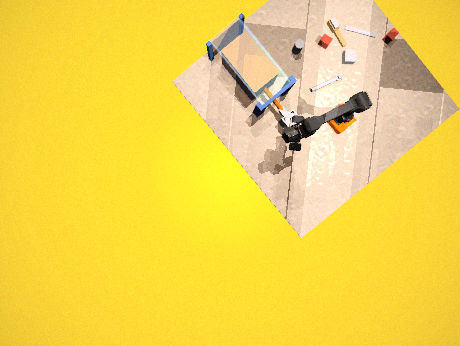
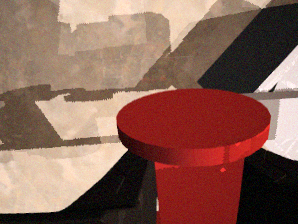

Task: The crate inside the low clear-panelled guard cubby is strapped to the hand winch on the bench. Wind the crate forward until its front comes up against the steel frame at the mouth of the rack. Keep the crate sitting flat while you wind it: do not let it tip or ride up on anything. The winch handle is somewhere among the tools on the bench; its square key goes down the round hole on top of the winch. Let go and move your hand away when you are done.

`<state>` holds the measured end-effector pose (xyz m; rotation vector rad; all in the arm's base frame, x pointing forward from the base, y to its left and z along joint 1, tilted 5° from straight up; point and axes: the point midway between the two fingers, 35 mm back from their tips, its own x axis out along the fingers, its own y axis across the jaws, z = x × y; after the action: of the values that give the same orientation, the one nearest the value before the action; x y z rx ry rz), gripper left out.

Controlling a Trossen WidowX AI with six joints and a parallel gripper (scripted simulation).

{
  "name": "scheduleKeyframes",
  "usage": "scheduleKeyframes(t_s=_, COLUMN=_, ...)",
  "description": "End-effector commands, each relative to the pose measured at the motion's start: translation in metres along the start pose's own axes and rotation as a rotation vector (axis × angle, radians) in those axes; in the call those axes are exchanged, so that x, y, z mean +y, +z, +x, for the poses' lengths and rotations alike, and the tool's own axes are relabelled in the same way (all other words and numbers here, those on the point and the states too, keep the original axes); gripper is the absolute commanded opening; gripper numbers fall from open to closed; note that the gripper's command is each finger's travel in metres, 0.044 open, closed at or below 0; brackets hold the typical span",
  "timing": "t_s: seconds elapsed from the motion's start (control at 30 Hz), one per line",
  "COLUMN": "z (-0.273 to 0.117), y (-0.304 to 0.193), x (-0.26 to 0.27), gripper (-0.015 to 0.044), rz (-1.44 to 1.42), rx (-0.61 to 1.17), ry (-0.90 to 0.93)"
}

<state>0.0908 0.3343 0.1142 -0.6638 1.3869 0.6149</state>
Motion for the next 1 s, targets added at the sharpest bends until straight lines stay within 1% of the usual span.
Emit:
scheduleKeyframes(t_s=0.0, z=0.003, y=-0.018, x=0.0, gripper=0.0, rz=-0.009, rx=0.041, ry=-0.007)
scheduleKeyframes(t_s=0.97, z=0.002, y=-0.046, x=-0.009, gripper=0.0, rz=-0.009, rx=0.043, ry=-0.008)
